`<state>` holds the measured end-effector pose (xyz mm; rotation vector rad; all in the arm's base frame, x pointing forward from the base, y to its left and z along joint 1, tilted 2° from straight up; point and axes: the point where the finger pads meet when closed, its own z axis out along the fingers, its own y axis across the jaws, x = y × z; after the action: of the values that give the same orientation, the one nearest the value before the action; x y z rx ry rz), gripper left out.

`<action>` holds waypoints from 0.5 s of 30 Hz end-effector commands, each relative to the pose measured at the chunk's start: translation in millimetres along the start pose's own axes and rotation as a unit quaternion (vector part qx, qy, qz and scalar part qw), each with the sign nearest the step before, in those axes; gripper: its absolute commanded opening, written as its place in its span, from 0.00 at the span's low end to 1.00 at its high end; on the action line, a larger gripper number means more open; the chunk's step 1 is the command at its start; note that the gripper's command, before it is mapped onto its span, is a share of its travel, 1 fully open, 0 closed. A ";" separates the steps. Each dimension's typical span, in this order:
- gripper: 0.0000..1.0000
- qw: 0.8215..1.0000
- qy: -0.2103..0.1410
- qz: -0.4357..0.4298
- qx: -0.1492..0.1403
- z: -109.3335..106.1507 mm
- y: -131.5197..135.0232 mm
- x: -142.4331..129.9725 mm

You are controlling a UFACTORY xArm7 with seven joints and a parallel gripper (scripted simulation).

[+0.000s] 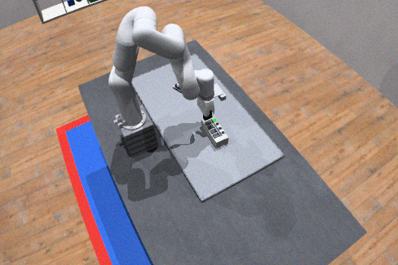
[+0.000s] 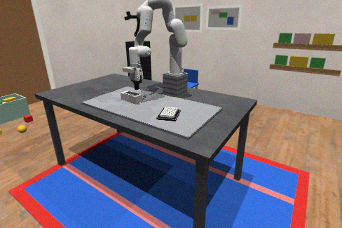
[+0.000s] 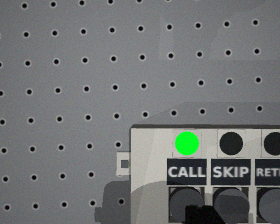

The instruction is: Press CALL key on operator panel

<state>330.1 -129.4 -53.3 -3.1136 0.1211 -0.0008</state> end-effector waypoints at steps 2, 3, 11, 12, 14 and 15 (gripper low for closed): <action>0.00 1.000 0.002 0.000 0.000 -8.1 0.5 1.4; 0.00 1.000 0.002 0.000 0.000 -9.8 0.5 1.4; 0.00 1.000 0.002 0.000 0.000 -16.4 0.5 1.4; 0.00 1.000 0.002 0.000 0.000 -16.4 0.5 1.4; 0.00 1.000 0.002 0.000 0.000 -16.4 0.5 1.4; 0.00 1.000 0.002 0.000 0.000 -16.4 0.5 1.4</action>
<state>329.8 -129.6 -38.6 -3.1127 0.1211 0.0002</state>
